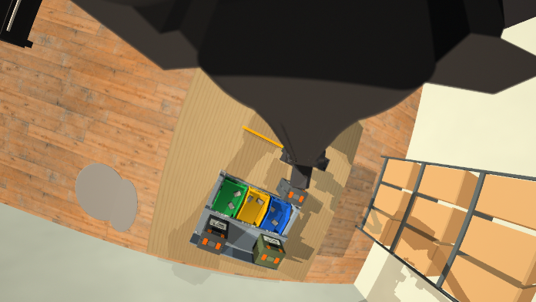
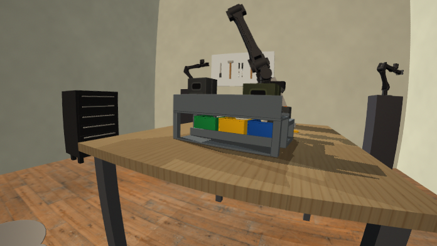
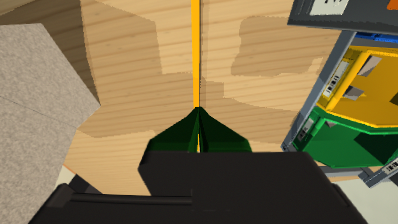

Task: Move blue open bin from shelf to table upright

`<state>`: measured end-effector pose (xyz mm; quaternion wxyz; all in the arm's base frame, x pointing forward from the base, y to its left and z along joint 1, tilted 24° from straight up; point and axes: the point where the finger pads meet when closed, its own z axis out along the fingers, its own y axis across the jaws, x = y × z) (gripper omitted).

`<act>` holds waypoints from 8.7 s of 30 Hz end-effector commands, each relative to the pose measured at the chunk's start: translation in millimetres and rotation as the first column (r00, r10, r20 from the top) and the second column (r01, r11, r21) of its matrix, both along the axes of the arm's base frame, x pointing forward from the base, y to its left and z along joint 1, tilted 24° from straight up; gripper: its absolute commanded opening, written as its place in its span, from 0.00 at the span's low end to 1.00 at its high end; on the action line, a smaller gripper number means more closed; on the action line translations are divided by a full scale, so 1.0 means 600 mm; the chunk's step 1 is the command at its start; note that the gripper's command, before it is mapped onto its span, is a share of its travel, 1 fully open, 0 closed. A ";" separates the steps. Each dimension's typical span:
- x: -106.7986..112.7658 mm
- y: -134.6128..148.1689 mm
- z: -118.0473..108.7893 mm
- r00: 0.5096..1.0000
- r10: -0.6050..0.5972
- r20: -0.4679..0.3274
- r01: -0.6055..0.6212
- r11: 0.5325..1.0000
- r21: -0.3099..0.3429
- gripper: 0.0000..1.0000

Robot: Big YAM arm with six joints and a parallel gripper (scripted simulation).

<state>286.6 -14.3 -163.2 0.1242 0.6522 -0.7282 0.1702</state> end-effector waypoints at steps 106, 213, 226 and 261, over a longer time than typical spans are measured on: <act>0.114 0.112 0.060 1.000 0.005 0.007 -0.005 1.000 0.005 0.00; 0.299 0.215 0.025 1.000 0.004 0.017 -0.004 1.000 0.009 0.00; 0.295 0.237 0.072 1.000 0.007 0.016 -0.007 1.000 0.008 1.00; 0.299 0.220 0.070 1.000 -0.015 0.018 0.015 1.000 0.009 1.00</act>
